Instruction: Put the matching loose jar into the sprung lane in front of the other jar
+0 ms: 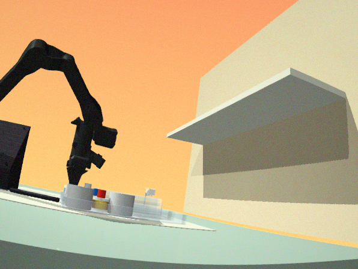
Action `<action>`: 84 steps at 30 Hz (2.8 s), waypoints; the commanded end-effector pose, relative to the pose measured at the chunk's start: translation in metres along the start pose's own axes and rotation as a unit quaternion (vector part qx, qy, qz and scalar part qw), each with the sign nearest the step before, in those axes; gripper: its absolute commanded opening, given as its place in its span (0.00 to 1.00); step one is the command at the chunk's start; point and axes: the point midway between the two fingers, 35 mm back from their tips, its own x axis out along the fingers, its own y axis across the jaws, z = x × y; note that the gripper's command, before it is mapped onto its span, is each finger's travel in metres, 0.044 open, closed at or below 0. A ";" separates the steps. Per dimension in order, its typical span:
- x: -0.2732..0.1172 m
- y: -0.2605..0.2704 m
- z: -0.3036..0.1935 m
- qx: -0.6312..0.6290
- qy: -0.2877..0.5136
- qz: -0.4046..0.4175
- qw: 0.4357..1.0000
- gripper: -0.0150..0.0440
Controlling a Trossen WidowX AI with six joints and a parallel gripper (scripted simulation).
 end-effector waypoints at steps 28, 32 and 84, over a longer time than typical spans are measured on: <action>0.003 -0.003 0.003 0.007 -0.005 -0.005 1.000 0.25; 0.003 -0.003 0.003 0.007 -0.005 -0.005 1.000 0.25; 0.004 -0.003 -0.005 0.007 -0.005 -0.005 1.000 0.25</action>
